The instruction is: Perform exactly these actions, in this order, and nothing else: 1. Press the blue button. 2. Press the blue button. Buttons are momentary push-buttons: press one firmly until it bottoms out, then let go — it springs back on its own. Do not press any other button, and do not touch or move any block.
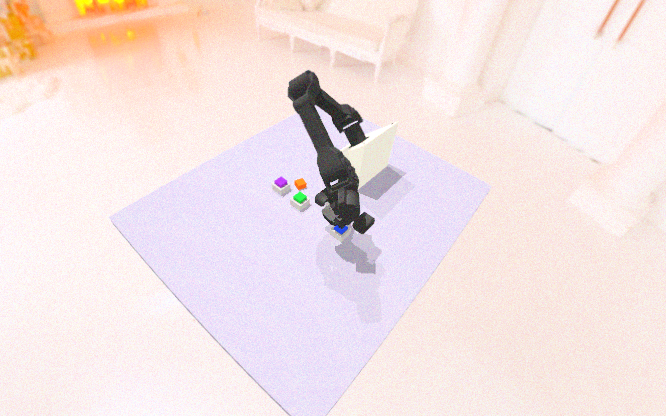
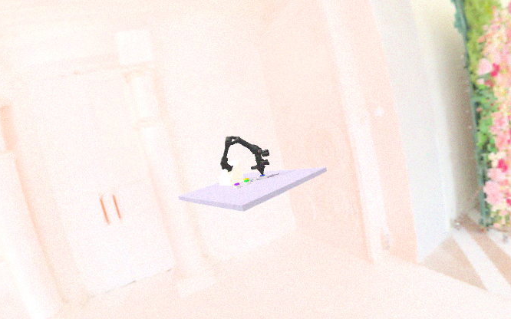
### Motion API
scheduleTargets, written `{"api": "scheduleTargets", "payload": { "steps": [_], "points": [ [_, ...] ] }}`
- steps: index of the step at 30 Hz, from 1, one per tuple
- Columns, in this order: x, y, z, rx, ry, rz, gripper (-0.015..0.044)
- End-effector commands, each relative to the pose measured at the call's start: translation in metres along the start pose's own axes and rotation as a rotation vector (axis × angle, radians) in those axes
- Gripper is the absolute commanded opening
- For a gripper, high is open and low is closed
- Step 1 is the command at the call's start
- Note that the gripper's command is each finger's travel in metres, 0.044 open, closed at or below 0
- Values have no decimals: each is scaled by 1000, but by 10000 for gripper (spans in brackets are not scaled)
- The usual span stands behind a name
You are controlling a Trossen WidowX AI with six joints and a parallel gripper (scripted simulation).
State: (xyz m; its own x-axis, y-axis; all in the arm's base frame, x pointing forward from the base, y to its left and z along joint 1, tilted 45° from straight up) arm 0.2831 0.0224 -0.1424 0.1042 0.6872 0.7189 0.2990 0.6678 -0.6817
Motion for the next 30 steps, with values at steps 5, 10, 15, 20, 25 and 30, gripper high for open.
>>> {"api": "scheduleTargets", "payload": {
  "steps": [5, 10, 15, 20, 25, 30],
  "points": [
    [-2, -1, 1, 7, 0, 7, 20],
    [-2, -1, 1, 7, 0, 7, 20],
    [2, 0, 0, 2, 1, 2, 20],
    [31, -1, 1, 7, 0, 5, 20],
    [50, 15, 10, 8, 1, -2, 99],
    [94, 47, 41, 8, 2, -1, 230]
  ]
}}
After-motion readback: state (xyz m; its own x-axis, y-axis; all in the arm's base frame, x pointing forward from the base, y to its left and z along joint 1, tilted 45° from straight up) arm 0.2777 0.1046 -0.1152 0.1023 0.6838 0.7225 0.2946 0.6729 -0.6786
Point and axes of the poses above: the point midway between the two fingers, 35 mm back from their tips, its own x axis back along the fingers, its own y axis across the jaws, z = x × y, the point moved 2 cm from there along x, back along the fingers, and after that the axes turned 10 degrees about -x, right-handed, at the moved point
